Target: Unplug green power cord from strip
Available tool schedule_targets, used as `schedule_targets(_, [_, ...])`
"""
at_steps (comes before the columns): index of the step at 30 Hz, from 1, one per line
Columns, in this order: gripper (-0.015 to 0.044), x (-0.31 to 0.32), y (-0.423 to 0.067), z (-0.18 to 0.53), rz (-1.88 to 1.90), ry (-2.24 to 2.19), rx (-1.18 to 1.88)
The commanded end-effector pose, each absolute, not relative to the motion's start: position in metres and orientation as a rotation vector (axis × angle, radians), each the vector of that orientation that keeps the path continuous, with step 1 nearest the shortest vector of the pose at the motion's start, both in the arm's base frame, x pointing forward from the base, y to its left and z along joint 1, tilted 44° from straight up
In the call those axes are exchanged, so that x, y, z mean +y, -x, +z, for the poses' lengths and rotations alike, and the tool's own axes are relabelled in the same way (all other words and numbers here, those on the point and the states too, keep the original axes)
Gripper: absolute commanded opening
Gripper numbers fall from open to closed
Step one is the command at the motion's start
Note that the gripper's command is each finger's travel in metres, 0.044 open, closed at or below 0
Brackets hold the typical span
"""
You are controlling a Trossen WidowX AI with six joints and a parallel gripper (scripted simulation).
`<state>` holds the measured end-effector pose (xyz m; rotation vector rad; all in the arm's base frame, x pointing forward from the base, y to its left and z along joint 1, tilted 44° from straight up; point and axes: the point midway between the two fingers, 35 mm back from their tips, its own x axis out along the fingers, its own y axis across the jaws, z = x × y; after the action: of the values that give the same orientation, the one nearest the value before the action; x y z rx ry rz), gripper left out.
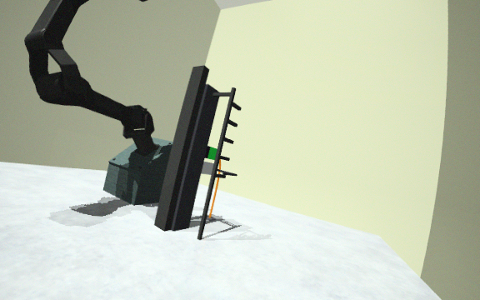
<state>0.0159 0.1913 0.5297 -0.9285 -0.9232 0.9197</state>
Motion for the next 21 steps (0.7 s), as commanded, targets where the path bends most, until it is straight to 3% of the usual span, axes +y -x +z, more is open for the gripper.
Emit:
schedule_targets(1, [0.0374,0.193,-0.016,0.529,0.918,0.931,-0.925])
schedule_targets(9, [0.0164,0.264,-0.017,0.474,0.925,1.189,-0.817])
schedule_targets(21, [0.0160,0.342,-0.095,0.318,0.970,1.614,-0.312])
